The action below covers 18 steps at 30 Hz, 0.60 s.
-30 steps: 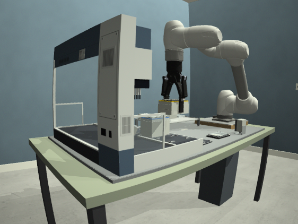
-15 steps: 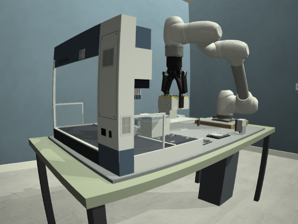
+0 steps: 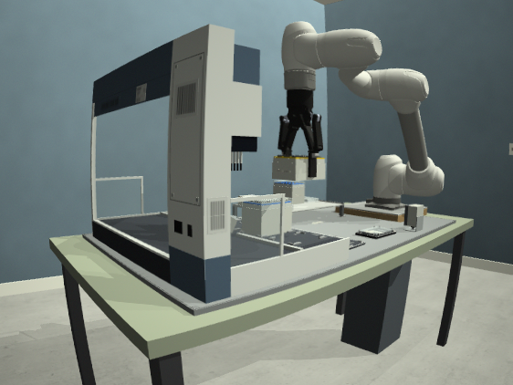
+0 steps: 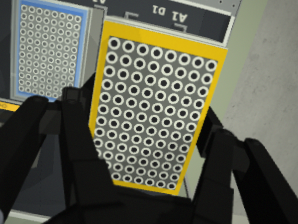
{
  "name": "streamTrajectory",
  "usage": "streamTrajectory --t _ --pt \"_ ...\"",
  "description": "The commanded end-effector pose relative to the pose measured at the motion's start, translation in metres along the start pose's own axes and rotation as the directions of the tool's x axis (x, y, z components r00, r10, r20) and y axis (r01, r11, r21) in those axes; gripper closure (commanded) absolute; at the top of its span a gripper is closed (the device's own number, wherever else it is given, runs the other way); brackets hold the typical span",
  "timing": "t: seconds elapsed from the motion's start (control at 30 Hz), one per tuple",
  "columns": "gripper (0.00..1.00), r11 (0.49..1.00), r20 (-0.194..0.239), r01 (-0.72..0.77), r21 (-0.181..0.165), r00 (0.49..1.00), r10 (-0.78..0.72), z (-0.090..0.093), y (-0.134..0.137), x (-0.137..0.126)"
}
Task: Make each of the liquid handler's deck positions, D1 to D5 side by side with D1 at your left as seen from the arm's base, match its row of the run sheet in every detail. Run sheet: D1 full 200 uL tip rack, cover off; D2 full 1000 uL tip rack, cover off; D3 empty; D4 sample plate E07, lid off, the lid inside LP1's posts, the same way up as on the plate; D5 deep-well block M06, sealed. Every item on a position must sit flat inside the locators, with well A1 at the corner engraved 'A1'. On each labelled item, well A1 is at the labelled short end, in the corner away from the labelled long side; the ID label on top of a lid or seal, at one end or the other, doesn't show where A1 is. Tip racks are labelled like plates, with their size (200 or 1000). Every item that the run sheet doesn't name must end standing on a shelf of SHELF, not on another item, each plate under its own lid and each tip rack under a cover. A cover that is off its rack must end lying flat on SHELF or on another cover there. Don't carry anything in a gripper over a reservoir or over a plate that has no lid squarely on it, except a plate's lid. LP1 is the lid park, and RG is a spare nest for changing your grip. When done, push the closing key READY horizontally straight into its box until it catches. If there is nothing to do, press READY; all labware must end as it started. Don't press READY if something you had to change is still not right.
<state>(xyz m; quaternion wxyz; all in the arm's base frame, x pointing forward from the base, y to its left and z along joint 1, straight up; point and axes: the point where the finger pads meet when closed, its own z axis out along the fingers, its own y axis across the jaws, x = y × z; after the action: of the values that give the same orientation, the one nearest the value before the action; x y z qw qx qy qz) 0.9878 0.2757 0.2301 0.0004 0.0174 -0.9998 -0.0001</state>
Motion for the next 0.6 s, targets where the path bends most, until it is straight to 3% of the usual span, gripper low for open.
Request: streamTrajectory --t 0.0,0.57 --pt "0.9 1.0 0.002 0.0 -0.001 1.0 0.0 -0.006 0.0 0.0" --pt "0.9 1.0 0.002 0.0 -0.001 1.0 0.0 -0.031 0.0 0.0"
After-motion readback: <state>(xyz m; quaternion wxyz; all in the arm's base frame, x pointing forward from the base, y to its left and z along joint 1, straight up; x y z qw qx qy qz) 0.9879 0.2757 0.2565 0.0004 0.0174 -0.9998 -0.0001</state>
